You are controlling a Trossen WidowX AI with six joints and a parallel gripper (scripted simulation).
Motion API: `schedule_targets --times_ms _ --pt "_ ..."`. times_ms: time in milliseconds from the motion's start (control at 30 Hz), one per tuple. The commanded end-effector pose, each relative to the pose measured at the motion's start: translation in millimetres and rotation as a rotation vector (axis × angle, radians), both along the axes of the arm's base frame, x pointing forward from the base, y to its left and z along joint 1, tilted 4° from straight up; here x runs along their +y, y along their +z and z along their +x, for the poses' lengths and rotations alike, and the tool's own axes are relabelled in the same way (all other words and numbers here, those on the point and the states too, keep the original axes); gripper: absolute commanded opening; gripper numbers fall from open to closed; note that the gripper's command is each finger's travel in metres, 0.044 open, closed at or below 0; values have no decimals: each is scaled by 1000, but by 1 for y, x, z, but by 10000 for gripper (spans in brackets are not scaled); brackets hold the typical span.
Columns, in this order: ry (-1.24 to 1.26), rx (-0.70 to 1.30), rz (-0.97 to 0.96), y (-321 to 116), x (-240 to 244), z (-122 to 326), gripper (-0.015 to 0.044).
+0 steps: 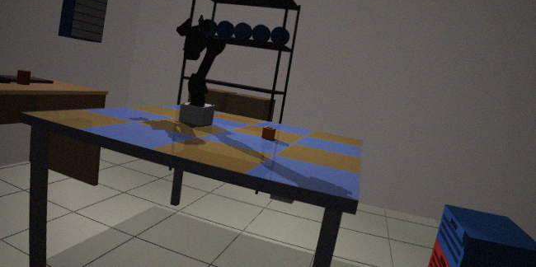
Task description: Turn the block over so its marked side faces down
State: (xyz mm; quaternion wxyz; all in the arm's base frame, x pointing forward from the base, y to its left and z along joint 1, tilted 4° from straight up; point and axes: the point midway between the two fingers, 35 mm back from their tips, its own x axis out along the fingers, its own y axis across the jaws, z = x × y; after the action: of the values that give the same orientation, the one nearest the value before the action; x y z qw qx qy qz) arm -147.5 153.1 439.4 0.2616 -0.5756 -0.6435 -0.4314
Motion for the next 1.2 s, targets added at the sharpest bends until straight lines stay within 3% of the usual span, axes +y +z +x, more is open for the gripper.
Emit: schedule_targets --times_ms 0,267,500,800,1167 --pt "-10 -8 -2 0 2 -1 426" --pt "-431 -360 -110 -14 87 -5 440" --pt "-772 -697 -274 -42 171 30 440" --pt "-1088 -1103 -539 -91 247 125 440" --pt "-1237 -1533 -998 -161 270 273 440"
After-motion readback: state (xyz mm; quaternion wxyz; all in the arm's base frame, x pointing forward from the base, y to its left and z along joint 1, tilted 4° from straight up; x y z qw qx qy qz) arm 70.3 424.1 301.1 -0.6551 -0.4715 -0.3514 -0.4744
